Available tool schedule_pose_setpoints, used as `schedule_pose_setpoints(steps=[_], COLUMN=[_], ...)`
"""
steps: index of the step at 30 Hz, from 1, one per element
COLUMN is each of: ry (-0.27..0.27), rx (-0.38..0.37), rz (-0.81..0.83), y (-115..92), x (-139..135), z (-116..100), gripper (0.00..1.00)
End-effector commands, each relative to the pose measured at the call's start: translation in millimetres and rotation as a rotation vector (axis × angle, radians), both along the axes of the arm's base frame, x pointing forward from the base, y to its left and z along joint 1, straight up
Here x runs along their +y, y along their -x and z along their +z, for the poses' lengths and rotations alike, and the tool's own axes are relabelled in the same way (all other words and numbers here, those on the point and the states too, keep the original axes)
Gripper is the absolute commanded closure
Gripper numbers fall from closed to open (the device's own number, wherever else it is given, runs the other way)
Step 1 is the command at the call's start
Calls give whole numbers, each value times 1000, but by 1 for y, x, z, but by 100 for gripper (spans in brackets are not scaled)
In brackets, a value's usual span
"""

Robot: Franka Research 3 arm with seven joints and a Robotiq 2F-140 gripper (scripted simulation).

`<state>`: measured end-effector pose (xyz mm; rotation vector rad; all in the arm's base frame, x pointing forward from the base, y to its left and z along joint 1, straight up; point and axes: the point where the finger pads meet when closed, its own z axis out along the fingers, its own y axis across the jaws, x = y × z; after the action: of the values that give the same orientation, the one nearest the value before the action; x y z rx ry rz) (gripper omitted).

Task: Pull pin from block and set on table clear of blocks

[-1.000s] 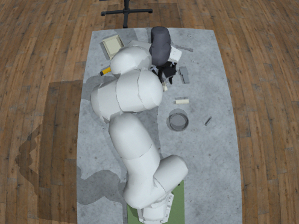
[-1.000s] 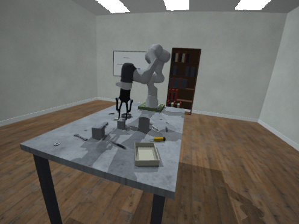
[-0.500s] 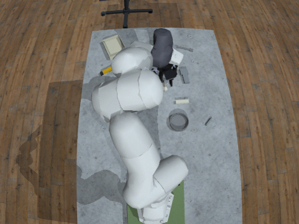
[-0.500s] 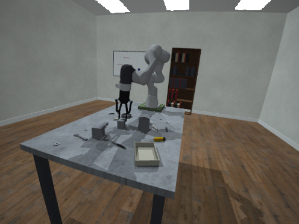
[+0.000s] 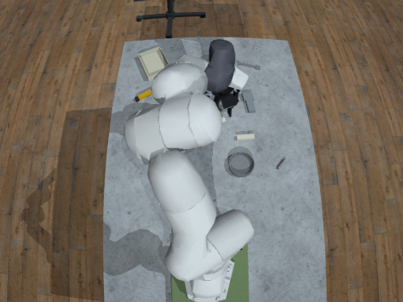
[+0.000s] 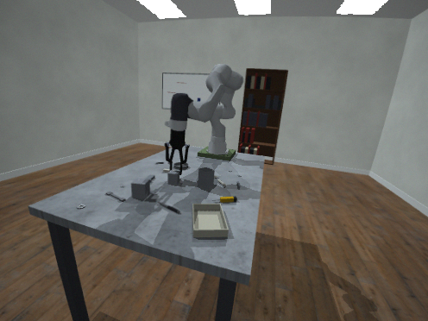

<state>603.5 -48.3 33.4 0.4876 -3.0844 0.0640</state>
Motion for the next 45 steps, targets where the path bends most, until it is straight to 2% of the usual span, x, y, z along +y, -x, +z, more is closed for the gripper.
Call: schedule_pose_setpoints(steps=[1, 9, 16, 39, 40, 45], ry=[-8, -10, -34, -42, -42, -42], rx=[-7, -7, -17, -19, -19, -19], rz=[-24, -26, -63, -69, -69, -69], y=[-1, -1, 0, -1, -1, -1], x=[1, 1, 1, 1, 1, 1], z=[-2, -3, -12, -15, -15, -15], gripper=[61, 61, 61, 61, 90, 90])
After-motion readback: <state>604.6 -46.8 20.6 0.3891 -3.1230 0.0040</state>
